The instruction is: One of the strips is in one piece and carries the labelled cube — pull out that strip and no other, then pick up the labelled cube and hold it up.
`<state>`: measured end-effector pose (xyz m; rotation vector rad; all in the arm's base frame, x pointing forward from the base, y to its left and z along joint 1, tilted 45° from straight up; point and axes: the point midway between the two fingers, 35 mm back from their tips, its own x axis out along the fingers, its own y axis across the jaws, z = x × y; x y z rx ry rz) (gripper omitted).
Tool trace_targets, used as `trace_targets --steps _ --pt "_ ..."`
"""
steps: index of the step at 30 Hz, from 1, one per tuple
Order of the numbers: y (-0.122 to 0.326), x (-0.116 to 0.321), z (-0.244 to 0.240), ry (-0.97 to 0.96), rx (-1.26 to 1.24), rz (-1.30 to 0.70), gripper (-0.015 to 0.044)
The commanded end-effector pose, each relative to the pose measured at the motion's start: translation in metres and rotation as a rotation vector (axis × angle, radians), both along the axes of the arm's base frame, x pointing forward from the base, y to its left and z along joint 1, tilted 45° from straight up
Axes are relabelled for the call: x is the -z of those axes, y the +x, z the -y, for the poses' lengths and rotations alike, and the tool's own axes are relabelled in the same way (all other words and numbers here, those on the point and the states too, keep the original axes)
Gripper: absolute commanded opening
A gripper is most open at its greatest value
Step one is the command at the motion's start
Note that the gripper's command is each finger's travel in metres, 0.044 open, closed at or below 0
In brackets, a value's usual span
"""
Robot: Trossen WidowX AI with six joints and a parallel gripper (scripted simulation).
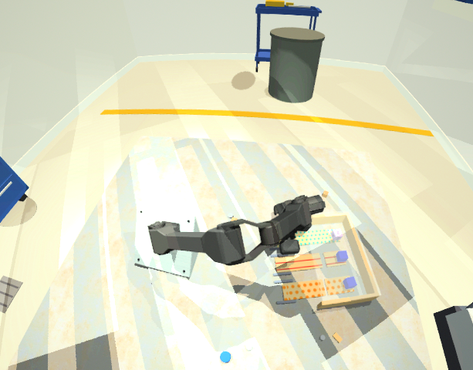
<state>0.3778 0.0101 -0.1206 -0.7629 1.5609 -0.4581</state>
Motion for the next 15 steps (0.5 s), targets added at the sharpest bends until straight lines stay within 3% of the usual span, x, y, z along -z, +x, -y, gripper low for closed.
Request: trace_targets --steps 1,15 --pt "0.0003 0.0004 0.0006 -0.004 -0.005 -0.001 0.0" --pt "0.0003 0.0014 0.0016 -0.004 -0.005 -0.001 0.0"
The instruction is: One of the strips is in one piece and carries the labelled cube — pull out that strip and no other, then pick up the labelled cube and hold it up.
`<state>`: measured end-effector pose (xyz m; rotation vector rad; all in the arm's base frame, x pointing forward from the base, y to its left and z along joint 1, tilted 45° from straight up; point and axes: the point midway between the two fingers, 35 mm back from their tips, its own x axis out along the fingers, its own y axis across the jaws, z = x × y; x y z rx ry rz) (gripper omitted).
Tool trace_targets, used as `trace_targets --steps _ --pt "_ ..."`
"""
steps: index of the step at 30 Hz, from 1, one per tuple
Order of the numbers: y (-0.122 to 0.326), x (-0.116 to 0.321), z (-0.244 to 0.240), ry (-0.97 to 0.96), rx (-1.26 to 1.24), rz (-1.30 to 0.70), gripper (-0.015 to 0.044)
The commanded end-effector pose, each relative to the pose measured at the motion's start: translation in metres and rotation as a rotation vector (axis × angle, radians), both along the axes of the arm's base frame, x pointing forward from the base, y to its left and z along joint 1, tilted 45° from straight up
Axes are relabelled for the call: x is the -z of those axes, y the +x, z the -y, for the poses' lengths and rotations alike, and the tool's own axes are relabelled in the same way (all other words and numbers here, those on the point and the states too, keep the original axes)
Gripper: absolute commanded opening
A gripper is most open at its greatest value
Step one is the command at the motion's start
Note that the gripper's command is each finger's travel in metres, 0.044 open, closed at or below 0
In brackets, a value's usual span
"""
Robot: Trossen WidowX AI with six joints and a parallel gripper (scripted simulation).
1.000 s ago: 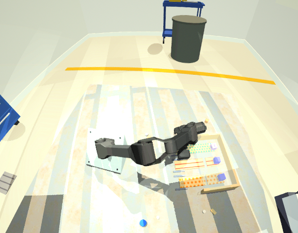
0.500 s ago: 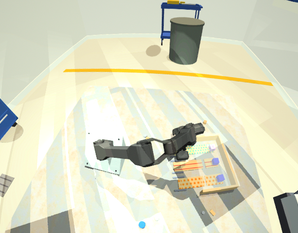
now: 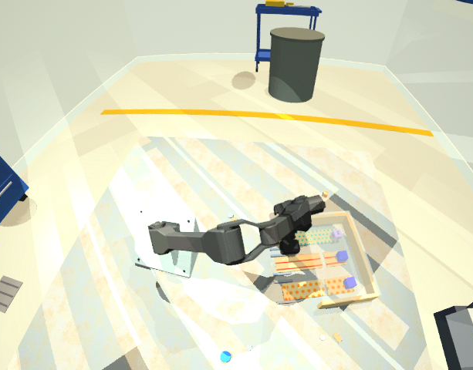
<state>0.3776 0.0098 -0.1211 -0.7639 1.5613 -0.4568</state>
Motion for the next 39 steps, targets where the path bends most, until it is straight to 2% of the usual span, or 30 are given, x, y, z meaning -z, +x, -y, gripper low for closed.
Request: trace_targets --steps 1,29,39 --pt "0.0 0.001 0.001 -0.004 -0.004 0.0 0.0" --pt "0.002 0.003 0.003 -0.004 -0.004 0.0 0.0" --pt "-0.012 0.001 0.005 -0.004 -0.004 -0.001 0.0"
